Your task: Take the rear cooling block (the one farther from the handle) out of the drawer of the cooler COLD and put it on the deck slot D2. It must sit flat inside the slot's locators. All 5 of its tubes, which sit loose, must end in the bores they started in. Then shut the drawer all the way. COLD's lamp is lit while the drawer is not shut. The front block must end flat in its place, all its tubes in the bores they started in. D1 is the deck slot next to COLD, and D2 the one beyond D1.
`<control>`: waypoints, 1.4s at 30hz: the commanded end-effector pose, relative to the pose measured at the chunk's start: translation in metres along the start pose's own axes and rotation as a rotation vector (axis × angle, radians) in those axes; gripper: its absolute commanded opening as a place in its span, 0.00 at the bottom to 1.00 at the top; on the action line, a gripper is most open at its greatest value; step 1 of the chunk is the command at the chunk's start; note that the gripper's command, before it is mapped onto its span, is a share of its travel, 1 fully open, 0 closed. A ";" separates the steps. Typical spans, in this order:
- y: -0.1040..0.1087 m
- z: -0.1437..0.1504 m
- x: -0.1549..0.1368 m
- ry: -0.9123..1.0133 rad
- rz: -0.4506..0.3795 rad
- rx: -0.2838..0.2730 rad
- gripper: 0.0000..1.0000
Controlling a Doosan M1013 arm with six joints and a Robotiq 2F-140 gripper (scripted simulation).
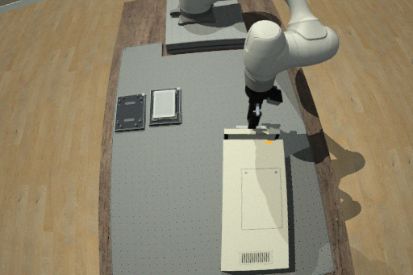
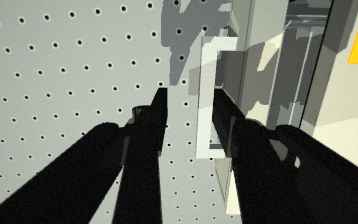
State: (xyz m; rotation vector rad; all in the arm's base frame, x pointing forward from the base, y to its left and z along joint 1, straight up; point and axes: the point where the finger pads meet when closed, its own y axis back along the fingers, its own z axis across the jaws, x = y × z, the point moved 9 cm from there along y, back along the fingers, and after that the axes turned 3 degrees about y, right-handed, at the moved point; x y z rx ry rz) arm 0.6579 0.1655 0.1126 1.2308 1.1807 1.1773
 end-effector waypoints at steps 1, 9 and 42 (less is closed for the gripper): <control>-0.001 -0.003 0.001 -0.008 0.003 0.003 0.34; 0.001 -0.007 0.002 -0.007 0.004 -0.001 0.34; -0.001 -0.039 0.003 -0.008 0.003 0.003 0.34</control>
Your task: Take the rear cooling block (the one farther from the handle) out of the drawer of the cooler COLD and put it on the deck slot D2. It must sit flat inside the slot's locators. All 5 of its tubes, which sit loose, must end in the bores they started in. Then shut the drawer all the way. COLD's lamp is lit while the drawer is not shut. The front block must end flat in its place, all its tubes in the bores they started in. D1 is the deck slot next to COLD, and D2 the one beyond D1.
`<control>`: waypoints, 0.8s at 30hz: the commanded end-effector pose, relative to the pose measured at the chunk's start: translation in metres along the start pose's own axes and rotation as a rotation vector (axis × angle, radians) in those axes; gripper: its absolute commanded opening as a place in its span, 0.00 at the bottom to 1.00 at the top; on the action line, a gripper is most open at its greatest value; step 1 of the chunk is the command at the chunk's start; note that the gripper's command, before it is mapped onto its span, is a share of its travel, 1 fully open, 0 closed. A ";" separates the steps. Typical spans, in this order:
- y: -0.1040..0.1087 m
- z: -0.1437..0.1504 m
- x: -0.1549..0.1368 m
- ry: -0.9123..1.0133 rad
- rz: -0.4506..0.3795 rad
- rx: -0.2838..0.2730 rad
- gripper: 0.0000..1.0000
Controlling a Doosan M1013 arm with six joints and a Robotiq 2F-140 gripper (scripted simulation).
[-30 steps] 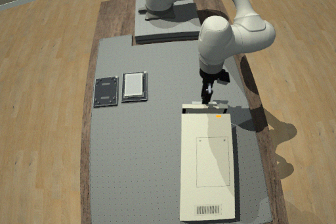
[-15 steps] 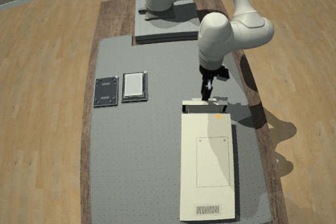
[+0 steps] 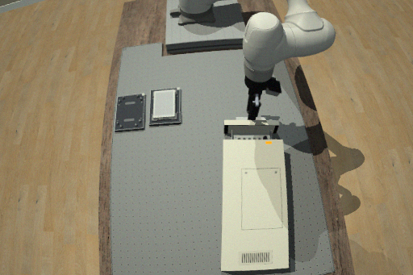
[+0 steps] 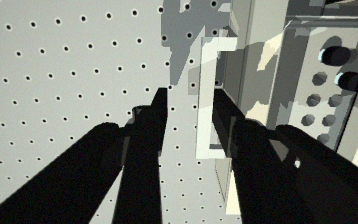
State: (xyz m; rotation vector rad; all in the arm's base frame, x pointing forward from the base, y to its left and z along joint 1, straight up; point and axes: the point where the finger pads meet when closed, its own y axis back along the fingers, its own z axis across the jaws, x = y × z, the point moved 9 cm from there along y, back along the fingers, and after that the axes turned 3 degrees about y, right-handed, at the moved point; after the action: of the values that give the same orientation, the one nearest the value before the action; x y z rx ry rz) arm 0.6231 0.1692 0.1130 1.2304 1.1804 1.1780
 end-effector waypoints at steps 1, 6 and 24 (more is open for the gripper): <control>-0.001 -0.004 0.001 -0.008 0.003 0.004 0.34; 0.000 -0.008 0.002 -0.007 0.004 0.000 0.34; 0.000 -0.029 0.003 -0.007 0.004 0.000 0.34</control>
State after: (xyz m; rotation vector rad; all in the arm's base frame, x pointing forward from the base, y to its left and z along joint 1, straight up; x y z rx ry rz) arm 0.6026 0.1717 0.1133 1.2290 1.1791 1.1797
